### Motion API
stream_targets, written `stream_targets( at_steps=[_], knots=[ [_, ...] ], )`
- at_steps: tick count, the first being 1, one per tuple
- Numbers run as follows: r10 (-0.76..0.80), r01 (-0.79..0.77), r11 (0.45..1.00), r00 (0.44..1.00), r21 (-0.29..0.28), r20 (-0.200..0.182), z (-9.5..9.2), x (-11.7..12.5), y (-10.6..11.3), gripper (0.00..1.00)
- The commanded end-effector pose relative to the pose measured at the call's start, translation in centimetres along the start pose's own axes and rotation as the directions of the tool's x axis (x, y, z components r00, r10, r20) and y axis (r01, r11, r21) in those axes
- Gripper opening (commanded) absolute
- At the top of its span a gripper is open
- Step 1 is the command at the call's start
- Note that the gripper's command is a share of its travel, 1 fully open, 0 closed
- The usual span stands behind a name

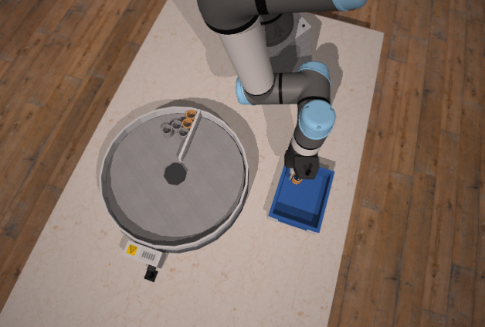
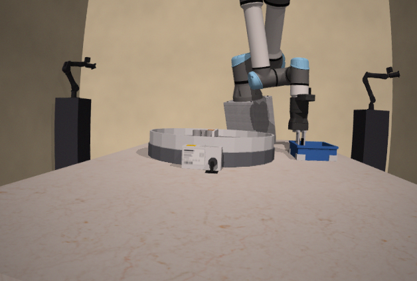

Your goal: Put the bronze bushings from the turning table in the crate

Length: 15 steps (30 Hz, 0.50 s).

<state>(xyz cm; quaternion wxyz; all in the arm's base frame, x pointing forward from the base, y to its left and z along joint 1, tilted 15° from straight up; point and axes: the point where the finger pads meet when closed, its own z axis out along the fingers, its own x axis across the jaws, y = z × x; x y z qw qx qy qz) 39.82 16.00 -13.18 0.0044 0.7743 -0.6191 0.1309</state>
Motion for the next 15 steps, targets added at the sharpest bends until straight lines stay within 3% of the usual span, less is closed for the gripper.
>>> stream_targets(
  at_steps=[1, 15],
  knots=[
    [0.0, 0.0, 1.0, 1.0, 0.002, 0.0, -0.45, 0.0, -0.05, 0.42],
    [0.0, 0.0, 1.0, 1.0, 0.002, 0.0, -0.8, 0.01, -0.05, 0.42]
  ],
)
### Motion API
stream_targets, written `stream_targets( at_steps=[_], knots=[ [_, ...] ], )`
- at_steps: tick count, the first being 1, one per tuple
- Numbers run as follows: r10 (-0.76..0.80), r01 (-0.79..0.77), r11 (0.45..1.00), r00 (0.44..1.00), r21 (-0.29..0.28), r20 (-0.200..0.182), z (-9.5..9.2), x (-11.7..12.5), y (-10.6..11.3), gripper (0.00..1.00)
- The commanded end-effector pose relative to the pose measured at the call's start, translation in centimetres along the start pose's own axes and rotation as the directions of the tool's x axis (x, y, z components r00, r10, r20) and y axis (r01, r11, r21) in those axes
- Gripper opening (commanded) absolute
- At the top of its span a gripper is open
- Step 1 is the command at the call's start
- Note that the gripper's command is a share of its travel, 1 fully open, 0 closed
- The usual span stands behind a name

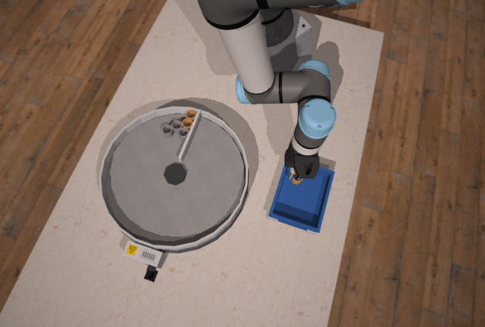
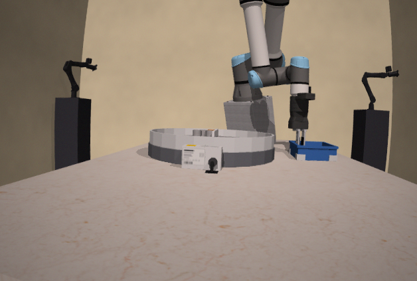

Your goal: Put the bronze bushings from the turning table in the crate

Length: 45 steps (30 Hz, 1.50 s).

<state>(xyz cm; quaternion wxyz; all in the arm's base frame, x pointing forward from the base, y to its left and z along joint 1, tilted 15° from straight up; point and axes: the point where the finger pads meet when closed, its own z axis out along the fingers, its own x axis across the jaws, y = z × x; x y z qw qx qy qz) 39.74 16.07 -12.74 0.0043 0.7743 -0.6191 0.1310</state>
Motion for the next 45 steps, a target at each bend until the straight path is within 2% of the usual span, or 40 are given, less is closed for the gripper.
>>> stream_targets(
  at_steps=[1, 14, 19, 31, 36, 45],
  knots=[
    [0.0, 0.0, 1.0, 1.0, 0.002, 0.0, -0.5, 0.0, 0.0, 0.42],
    [0.0, 0.0, 1.0, 1.0, 0.002, 0.0, -0.6, 0.0, 0.0, 0.42],
    [0.0, 0.0, 1.0, 1.0, 0.001, 0.0, -5.5, 0.0, 0.0, 0.42],
    [0.0, 0.0, 1.0, 1.0, 0.001, 0.0, -5.5, 0.0, 0.0, 0.42],
    [0.0, 0.0, 1.0, 1.0, 0.004, 0.0, -10.4, 0.0, -0.1, 0.42],
    [0.0, 0.0, 1.0, 1.0, 0.004, 0.0, -10.4, 0.0, -0.1, 0.42]
  ],
)
